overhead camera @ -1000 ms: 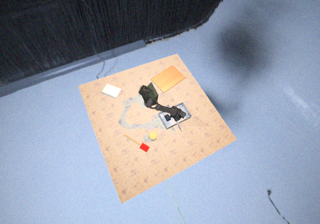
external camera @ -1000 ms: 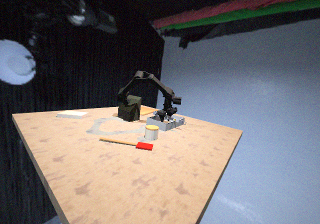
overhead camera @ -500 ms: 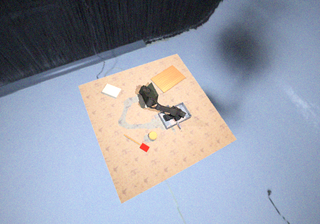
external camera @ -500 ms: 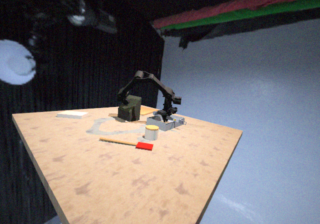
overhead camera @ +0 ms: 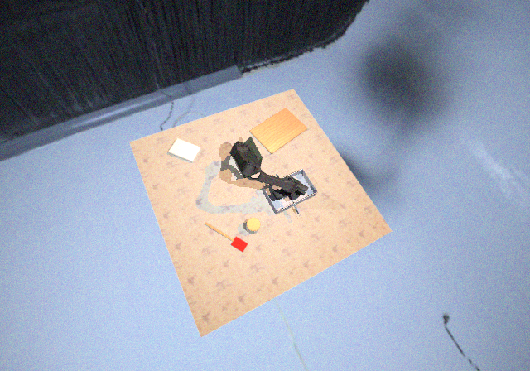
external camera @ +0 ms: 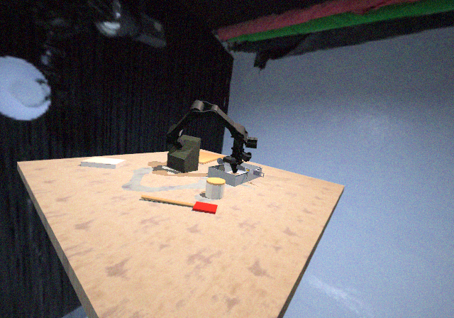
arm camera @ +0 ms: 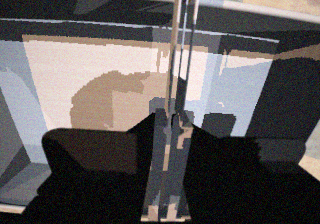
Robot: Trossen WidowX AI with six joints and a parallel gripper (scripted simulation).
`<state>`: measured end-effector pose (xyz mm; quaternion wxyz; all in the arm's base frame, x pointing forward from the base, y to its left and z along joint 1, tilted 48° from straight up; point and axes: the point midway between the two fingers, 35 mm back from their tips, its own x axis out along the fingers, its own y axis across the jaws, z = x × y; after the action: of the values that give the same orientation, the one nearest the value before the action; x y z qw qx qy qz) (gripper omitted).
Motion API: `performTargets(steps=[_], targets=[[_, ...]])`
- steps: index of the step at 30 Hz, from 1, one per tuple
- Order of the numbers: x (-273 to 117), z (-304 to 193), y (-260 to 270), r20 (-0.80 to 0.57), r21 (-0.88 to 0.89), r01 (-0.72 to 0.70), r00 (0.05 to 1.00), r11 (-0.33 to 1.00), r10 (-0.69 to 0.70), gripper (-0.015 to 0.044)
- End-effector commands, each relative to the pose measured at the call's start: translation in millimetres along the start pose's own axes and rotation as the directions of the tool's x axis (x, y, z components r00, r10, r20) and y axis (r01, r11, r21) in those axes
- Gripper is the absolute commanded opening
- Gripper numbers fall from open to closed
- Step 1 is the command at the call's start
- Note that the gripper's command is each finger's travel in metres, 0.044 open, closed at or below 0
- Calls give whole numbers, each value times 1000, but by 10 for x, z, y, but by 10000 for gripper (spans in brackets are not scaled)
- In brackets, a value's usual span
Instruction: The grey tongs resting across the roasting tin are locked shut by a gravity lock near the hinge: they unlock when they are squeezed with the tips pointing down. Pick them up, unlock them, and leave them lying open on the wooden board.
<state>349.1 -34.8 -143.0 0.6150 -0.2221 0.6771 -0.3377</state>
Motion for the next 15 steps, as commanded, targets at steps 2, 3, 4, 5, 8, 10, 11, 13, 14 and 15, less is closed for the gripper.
performTargets(steps=[2, 3, 4, 5, 8, 10, 11, 13, 14, 15], targets=[[-33, 12, 2, 3, 0, 0, 1000, 1000, 0, -139], [-91, 21, 8, 3, -1, -1, 1000, 1000, 1, -150], [-172, 32, 15, 4, -1, -2, 1000, 1000, 2, -150], [-278, 44, 23, 5, -2, -3, 1000, 1000, 3, -150], [-741, 52, 39, 6, -5, -4, 1000, 1000, 4, -150], [-1025, 27, 33, 6, -6, -2, 1000, 1000, 2, -150], [-1146, 10, 26, 6, -7, -1, 1000, 1000, 1, -150], [-1268, -11, 18, 6, -7, 1, 1000, 1000, -1, -150], [-1268, -11, 18, 6, -7, 1, 1000, 1000, -1, -150], [-1268, -11, 18, 6, -7, 1, 1000, 1000, -1, -150]])
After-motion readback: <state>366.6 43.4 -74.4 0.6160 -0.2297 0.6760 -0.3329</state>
